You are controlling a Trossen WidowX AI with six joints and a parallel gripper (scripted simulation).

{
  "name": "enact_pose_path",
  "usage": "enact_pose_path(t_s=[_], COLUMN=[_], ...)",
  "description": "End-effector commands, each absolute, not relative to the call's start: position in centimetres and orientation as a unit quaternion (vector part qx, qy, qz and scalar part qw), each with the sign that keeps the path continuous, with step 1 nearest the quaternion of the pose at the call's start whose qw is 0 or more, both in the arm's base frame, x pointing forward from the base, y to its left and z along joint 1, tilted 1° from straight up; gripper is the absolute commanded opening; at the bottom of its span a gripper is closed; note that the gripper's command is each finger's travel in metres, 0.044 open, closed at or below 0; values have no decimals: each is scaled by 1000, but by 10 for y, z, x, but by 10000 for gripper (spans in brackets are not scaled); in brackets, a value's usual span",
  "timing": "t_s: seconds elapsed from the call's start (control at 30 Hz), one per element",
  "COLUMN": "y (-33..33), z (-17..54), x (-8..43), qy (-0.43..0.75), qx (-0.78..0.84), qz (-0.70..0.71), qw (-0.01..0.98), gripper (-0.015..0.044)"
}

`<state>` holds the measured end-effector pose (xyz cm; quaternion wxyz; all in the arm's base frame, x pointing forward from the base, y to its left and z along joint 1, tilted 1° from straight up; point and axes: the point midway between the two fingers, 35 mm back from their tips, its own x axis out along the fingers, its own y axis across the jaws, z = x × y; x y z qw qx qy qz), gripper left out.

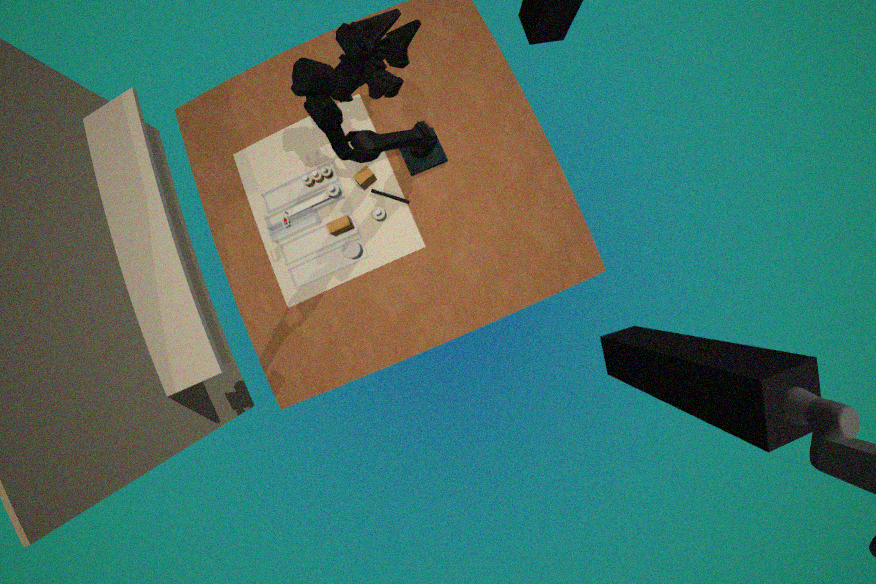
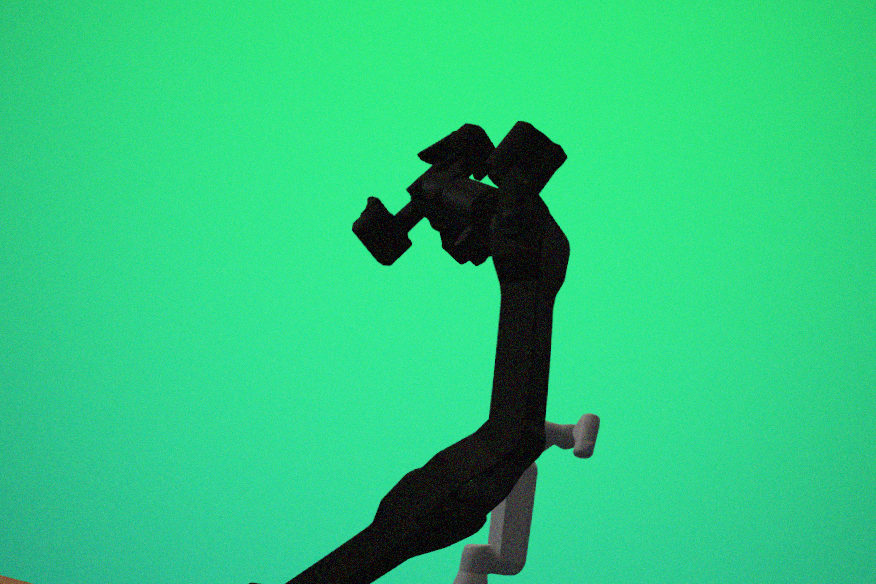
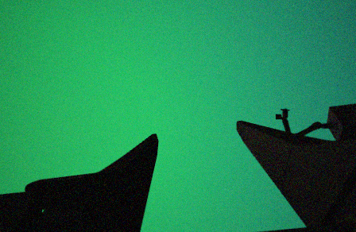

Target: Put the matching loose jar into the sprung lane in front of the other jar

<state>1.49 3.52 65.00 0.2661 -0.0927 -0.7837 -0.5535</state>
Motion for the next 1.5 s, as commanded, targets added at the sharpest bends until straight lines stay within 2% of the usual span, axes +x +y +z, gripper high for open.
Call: enact_pose_path(t_s=[0.0,0.1,0.37,0.63,0.83,1.07,1.27,1.47], y=[35,25,-44,-137,-199,-240,-236,-201], z=[650,644,614,570,530,476,426,377], x=[14,-5,-69,-68,-24,62,147,215], qy=[-782,-767,-707,-577,-442,-257,-87,61], qx=[-92,-63,148,330,434,514,543,530], qz=[-555,-577,-609,-623,-615,-578,-526,-462], qw=[266,274,329,411,488,579,649,709], gripper=[426,440,440,440,440,440,440,440])
